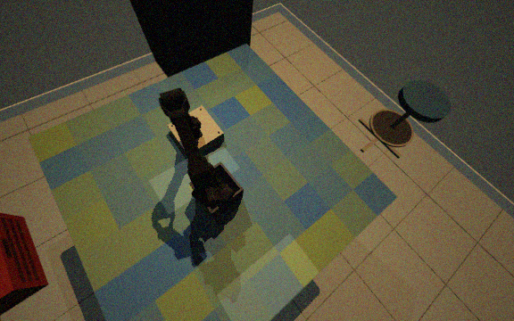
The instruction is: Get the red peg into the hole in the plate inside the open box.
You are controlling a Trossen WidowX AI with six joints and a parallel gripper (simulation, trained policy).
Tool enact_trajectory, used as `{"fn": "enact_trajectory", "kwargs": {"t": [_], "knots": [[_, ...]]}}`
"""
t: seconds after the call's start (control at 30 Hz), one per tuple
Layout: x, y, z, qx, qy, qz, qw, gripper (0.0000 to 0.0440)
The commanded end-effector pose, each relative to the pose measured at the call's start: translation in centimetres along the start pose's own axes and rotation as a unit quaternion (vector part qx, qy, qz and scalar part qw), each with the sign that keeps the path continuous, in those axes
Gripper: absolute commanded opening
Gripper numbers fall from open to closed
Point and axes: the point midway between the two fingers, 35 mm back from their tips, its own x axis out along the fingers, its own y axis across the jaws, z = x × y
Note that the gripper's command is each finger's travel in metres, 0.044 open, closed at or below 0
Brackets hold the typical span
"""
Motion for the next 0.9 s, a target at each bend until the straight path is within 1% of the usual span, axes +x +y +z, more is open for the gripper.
{"fn": "enact_trajectory", "kwargs": {"t": [0.0, 0.13, 0.47, 0.53, 0.7, 0.77, 0.87], "knots": [[-0.3, 0.2, 0.6, 0.007, 0.022, 0.001, 1.000, 0.0204], [-1.2, 0.5, 0.6, 0.012, 0.037, 0.006, 0.999, 0.0224], [-3.2, 0.8, 0.7, 0.030, 0.071, 0.026, 0.997, 0.0253], [-3.6, 0.8, 0.7, 0.033, 0.075, 0.030, 0.996, 0.0240], [-4.4, 1.1, 1.1, 0.035, 0.081, 0.046, 0.995, 0.0172], [-4.8, 1.4, 1.4, 0.033, 0.082, 0.055, 0.995, 0.0163], [-5.4, 1.9, 1.6, 0.030, 0.083, 0.068, 0.994, 0.0162]]}}
